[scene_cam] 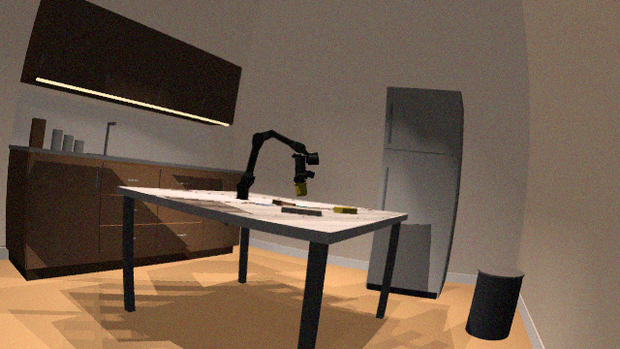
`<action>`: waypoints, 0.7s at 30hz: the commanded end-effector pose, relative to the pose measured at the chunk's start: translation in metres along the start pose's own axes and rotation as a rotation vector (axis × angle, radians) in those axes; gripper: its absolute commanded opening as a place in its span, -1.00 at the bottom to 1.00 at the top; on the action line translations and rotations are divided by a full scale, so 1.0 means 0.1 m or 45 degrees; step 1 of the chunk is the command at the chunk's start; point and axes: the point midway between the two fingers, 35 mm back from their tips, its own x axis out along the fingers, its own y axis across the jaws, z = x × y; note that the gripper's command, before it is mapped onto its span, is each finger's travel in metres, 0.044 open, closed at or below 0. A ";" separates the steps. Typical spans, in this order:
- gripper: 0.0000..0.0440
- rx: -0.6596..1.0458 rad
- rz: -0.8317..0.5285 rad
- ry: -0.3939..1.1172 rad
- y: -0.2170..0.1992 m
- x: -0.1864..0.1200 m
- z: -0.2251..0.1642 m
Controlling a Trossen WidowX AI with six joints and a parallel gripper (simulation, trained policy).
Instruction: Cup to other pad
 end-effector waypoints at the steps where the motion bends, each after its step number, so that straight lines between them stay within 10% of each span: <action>1: -1.00 -0.008 0.008 -0.011 0.12 0.05 0.06; 21: -0.75 0.002 -0.013 0.003 0.39 0.52 0.01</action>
